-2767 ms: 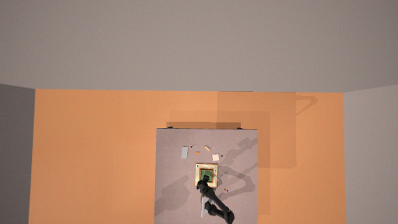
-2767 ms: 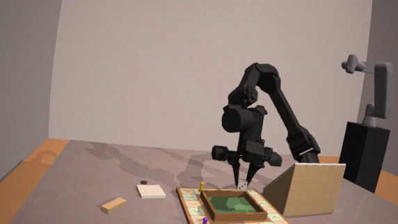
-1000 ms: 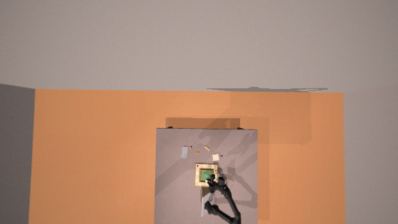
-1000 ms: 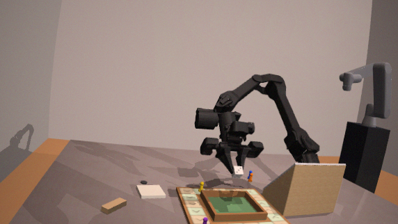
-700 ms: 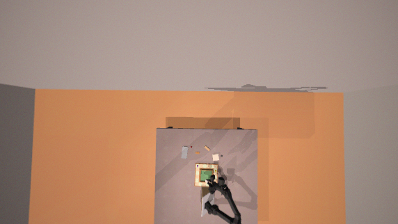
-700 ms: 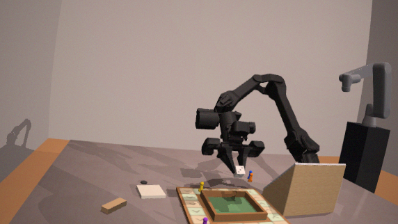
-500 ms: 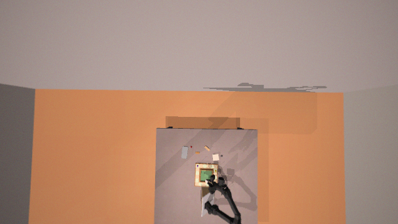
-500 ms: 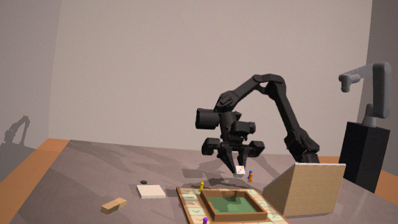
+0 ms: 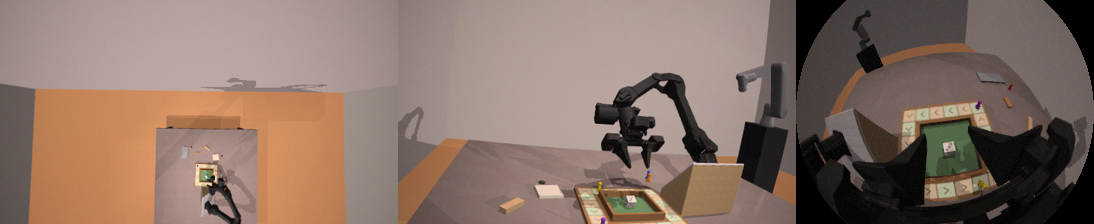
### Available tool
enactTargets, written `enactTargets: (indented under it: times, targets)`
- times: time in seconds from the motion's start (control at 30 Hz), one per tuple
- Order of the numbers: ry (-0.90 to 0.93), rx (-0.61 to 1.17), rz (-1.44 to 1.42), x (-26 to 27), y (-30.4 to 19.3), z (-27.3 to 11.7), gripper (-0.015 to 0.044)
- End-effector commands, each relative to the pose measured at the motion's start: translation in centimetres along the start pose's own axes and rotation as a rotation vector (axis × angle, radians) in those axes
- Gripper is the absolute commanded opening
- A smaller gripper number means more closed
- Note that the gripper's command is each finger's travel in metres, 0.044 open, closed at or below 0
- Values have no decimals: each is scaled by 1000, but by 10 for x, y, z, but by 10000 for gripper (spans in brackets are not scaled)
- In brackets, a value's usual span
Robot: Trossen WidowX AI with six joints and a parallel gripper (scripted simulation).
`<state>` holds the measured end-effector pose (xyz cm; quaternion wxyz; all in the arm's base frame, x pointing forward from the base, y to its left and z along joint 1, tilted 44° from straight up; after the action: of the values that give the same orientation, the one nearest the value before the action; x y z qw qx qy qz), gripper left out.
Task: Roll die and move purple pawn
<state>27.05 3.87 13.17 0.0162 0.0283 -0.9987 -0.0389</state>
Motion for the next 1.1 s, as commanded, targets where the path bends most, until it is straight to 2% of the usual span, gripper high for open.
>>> enactTargets:
  times: [0.0,0.1,0.13,0.27,0.33,0.4,0.57,0.6,0.63,0.7,0.93,1.07]
  targets:
    - [-19,-9,-4,0,16,-17,368]
    - [-13,7,0,0,17,-15,440]
    - [3,58,9,0,20,-9,440]
    - [37,472,42,-1,42,32,440]
    - [-13,687,29,0,55,50,440]
    - [-70,821,8,2,65,62,440]
    - [-79,837,5,2,66,63,440]
    - [-40,761,5,3,63,59,440]
    - [-40,761,5,3,63,59,440]
    - [-66,762,65,-2,65,60,387]
    - [-337,731,690,-45,87,82,204]
    - [-499,678,1053,-68,99,99,200]
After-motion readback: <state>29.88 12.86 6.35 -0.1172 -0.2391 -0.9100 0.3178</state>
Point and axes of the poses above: the point midway between the two fingers, 35 mm back from their tips, its own z axis out along the fingers, its own x axis across the jaws, y = z × x, the point moved 9 cm from there along -z, back along the fingers, and after that the axes turned 4 degrees about z, right-handed, at the moved point
